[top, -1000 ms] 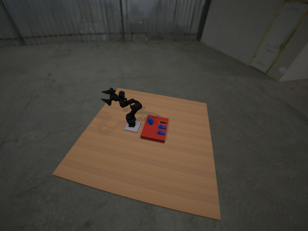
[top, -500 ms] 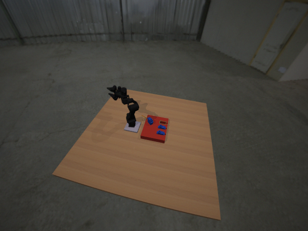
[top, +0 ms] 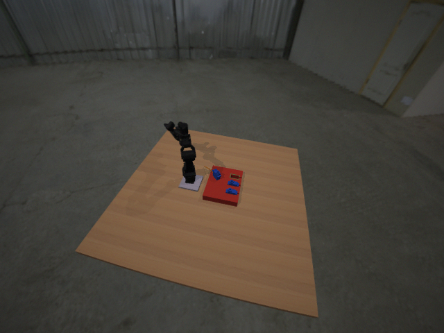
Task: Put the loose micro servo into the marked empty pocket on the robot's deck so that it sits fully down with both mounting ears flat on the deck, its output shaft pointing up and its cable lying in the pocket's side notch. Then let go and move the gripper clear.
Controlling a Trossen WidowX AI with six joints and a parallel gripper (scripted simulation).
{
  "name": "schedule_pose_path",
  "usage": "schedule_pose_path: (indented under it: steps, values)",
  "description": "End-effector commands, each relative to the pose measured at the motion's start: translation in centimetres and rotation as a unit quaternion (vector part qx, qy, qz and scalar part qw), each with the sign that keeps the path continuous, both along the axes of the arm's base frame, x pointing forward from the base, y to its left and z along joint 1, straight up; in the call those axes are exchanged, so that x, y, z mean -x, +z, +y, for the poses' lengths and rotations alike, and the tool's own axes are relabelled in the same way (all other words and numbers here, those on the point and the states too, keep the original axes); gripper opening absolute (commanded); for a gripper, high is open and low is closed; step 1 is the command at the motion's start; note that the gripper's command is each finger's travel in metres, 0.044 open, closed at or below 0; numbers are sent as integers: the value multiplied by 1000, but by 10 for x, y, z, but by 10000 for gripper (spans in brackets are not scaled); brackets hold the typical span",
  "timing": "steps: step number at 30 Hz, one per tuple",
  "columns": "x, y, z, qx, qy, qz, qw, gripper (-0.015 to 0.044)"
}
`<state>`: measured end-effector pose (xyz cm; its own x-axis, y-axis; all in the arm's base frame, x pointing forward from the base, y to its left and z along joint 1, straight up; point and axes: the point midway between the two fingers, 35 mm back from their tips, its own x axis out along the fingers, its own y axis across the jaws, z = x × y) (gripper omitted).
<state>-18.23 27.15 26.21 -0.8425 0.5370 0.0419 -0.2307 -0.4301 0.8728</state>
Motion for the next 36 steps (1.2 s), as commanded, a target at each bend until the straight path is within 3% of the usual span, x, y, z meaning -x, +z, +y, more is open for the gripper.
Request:
schedule_pose_path:
  steps: [1,16,22,36]
  values:
    - [-26,-5,23,-26,-63,-52,996,440]
    - [-126,-33,65,-56,-218,-244,943,440]
    - [-148,-39,67,-51,-242,-280,928,440]
    - [-251,-67,53,-16,-287,-489,824,440]
